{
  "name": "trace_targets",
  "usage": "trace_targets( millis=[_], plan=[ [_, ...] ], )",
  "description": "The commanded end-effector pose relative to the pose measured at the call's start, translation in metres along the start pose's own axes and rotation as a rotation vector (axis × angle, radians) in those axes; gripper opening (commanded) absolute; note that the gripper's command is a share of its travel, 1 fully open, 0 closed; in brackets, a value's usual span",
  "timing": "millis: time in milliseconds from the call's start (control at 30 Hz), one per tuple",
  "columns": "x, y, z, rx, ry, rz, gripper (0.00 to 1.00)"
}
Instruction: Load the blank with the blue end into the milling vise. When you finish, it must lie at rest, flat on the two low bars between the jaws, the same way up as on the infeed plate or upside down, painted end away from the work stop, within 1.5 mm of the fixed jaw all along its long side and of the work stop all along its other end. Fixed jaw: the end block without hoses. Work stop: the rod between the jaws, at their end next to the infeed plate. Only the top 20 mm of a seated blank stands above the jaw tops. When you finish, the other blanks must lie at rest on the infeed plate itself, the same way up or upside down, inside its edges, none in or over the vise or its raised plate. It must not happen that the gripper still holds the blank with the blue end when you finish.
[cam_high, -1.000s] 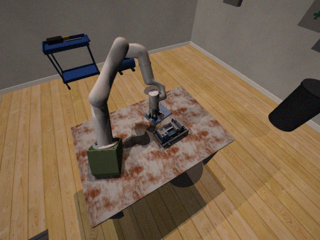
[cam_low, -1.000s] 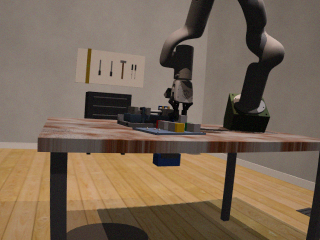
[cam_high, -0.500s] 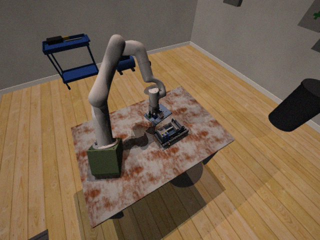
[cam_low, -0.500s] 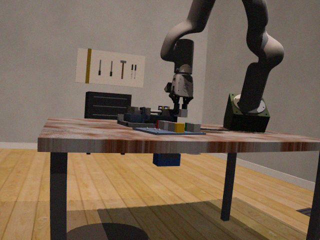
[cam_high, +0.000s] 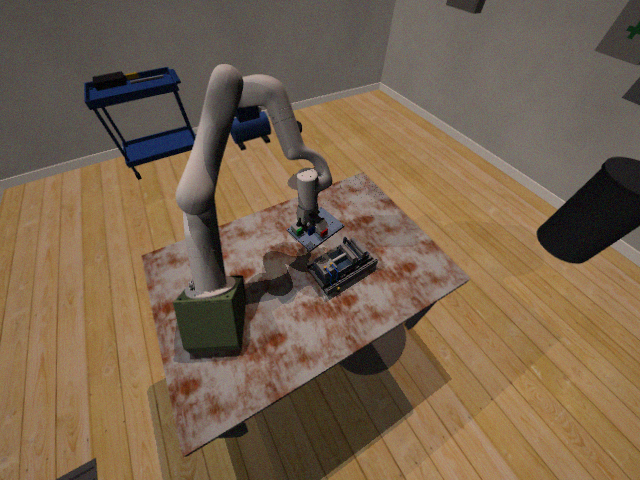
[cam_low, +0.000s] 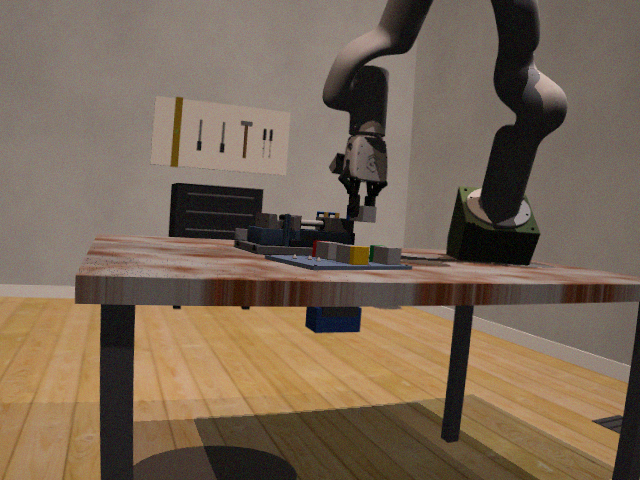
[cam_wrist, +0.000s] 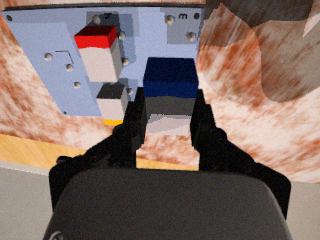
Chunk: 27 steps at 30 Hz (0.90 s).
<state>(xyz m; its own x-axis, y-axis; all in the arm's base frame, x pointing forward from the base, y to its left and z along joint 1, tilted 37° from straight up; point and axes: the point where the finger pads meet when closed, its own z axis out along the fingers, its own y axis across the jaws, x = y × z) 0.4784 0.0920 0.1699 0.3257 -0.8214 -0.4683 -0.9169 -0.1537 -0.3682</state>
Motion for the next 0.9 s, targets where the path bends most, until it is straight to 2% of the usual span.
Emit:
trace_targets(
  millis=[0, 333, 867],
  plan=[
    [0.000, -0.001, -0.002, 0.000, 0.000, 0.000, 0.00],
    [0.000, -0.001, -0.046, 0.000, 0.000, 0.000, 0.00],
    [0.000, -0.001, -0.052, 0.000, 0.000, 0.000, 0.00]
  ],
)
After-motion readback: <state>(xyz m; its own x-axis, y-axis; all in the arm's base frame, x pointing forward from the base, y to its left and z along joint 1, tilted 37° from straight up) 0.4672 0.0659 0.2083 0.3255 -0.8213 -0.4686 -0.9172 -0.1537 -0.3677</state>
